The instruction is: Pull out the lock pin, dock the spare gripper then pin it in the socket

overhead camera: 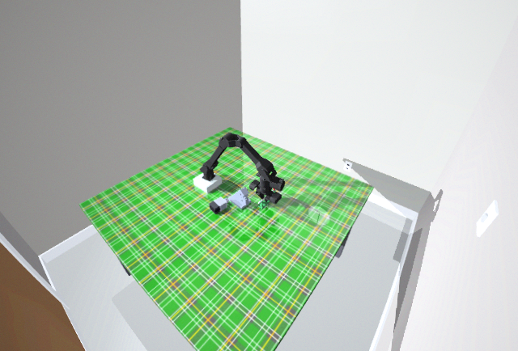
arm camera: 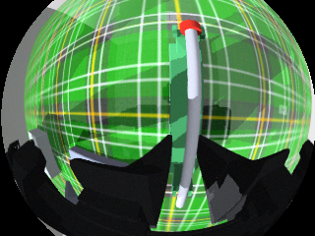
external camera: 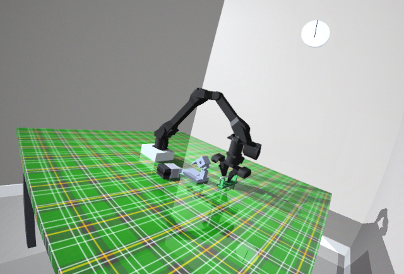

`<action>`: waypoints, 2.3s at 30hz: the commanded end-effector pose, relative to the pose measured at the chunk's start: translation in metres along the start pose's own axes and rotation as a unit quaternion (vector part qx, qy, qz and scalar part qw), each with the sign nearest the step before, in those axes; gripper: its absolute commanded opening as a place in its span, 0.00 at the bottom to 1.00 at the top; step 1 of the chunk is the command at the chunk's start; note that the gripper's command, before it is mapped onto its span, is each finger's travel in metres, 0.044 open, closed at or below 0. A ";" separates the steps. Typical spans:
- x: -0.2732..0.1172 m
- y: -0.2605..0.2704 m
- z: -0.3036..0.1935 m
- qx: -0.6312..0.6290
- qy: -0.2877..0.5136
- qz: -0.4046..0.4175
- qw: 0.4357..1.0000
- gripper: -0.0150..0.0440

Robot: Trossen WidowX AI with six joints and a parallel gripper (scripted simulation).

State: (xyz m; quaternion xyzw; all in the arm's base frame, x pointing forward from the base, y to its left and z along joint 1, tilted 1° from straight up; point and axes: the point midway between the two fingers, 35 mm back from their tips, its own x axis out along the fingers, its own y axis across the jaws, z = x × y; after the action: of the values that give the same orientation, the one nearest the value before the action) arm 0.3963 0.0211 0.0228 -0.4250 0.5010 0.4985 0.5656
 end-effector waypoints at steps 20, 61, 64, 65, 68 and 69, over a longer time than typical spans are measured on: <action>-0.032 0.013 0.003 0.003 0.003 0.023 1.000 1.00; -0.137 0.041 0.010 0.020 0.006 0.047 0.999 1.00; -0.138 0.050 -0.027 0.031 -0.014 0.051 0.998 1.00; -0.138 0.055 -0.042 0.036 -0.023 0.051 0.998 1.00; -0.138 0.074 -0.083 0.051 -0.051 0.047 0.996 1.00; -0.138 0.081 -0.096 0.055 -0.060 0.045 0.996 1.00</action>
State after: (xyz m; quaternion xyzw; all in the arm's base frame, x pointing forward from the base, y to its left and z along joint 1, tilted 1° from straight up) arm 0.3237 -0.0540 0.1498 -0.3551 0.5215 0.5208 0.5750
